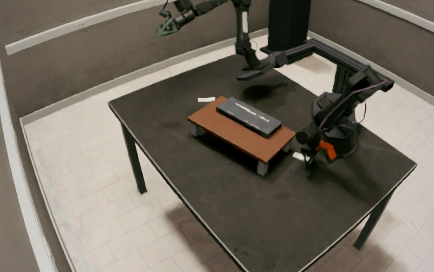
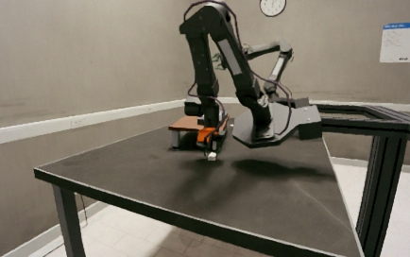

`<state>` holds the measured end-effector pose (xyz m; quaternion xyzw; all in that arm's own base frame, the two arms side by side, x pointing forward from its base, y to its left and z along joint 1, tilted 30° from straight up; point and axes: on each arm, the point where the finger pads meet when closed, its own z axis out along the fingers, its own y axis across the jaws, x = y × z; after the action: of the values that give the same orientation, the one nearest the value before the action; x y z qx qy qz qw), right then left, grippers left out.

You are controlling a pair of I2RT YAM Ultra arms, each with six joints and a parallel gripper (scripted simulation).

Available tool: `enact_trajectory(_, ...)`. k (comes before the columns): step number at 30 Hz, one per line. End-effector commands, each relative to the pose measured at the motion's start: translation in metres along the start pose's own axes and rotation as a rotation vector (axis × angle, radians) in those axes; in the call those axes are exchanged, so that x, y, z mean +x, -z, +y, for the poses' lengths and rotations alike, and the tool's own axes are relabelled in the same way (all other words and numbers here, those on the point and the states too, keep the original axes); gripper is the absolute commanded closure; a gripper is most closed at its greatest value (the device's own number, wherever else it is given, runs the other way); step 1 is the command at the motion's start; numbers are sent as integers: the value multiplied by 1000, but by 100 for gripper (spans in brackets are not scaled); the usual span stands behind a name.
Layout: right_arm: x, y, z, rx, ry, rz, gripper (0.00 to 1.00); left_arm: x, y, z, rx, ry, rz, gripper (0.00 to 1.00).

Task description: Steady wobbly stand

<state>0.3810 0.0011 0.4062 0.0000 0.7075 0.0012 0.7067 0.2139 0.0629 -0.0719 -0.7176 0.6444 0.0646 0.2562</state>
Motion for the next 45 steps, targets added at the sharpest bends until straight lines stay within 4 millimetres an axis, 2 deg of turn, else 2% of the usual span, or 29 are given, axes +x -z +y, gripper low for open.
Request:
enact_trajectory(1, -24, 3, 6, -25, 15, -55, 0, -3, 6, -5, 19, 7, -15, 58)
enact_trajectory(3, -24, 3, 6, -25, 15, -55, 0, -3, 6, -5, 19, 7, -15, 58)
enact_trajectory(4, -24, 3, 6, -25, 15, -55, 0, -2, 3, 1, -3, -5, -19, 58)
enact_trajectory(5, -24, 3, 6, -25, 15, -55, 0, -5, 17, -2, -14, 10, -27, 58)
enact_trajectory(6, -24, 3, 6, -25, 15, -55, 0, -6, 20, 3, -29, 5, -32, 58)
enact_trajectory(17, -24, 3, 6, -25, 15, -55, 0, -7, 69, 4, -34, 9, -38, 58)
enact_trajectory(18, -24, 3, 6, -25, 15, -55, 0, -1, 63, -9, 12, 8, -16, 58)
enact_trajectory(22, -24, 3, 6, -25, 15, -55, 0, -3, 62, -3, 15, 7, -14, 58)
enact_trajectory(23, -24, 3, 6, -25, 15, -55, 0, -5, 57, 11, -15, -14, -26, 58)
enact_trajectory(25, -24, 3, 6, -25, 15, -55, 0, -5, 59, 7, -2, -7, -21, 58)
enact_trajectory(27, -24, 3, 6, -25, 15, -55, 0, -1, 64, -11, 30, 14, -9, 58)
enact_trajectory(31, -24, 3, 6, -25, 15, -55, 0, -4, 55, -1, -22, 3, -30, 58)
enact_trajectory(33, -24, 3, 6, -25, 15, -55, 0, -2, 57, -5, -8, 1, -24, 58)
enact_trajectory(38, -24, 3, 6, -25, 15, -55, 0, -5, 55, 1, -19, -12, -29, 58)
enact_trajectory(42, -24, 3, 6, -25, 15, -55, 0, -1, 57, -5, -3, -19, -21, 58)
enact_trajectory(43, -24, 3, 6, -25, 15, -55, 100, 0, 63, -22, 54, 13, -1, 58)
enact_trajectory(45, -24, 3, 6, -25, 15, -55, 100, 0, 62, -21, 46, 9, 11, 58)
